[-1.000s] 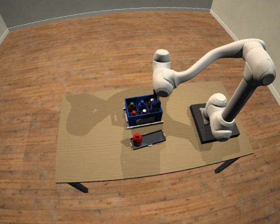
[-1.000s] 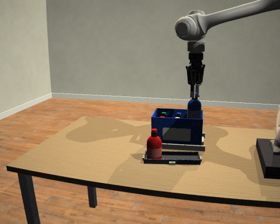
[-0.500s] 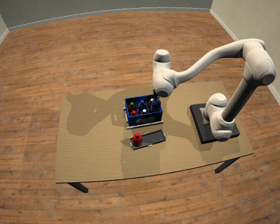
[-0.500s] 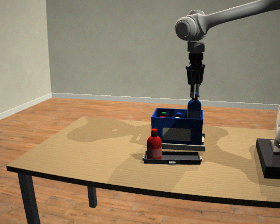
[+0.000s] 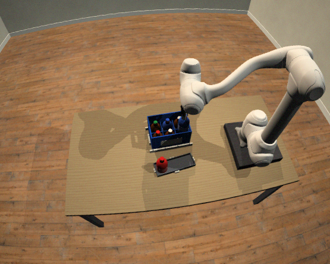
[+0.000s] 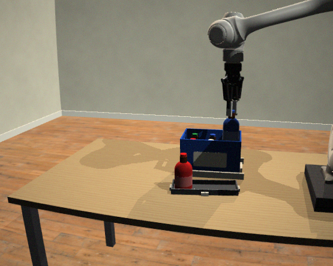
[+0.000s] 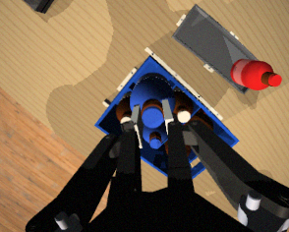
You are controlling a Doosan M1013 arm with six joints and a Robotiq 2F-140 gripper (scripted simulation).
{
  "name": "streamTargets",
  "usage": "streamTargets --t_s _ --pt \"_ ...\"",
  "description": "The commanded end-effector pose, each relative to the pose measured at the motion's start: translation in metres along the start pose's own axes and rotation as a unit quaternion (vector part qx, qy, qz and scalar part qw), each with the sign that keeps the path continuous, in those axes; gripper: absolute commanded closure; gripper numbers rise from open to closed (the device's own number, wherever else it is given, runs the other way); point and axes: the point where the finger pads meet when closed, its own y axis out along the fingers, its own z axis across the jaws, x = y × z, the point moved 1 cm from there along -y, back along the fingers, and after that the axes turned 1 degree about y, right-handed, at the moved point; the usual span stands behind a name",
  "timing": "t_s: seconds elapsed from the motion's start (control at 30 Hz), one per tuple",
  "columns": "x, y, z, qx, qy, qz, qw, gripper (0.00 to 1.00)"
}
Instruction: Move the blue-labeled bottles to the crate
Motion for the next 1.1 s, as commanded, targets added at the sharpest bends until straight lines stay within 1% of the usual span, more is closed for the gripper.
streamTargets --t_s 0.0,0.6,1.07 --pt "0.0 -0.0001 0.0 0.0 0.0 0.0 1.0 1.0" --pt "0.0 0.0005 0.0 0.0 0.0 0.0 1.0 1.0" --pt "0.0 0.0074 0.0 0.0 0.0 0.0 1.0 1.0"
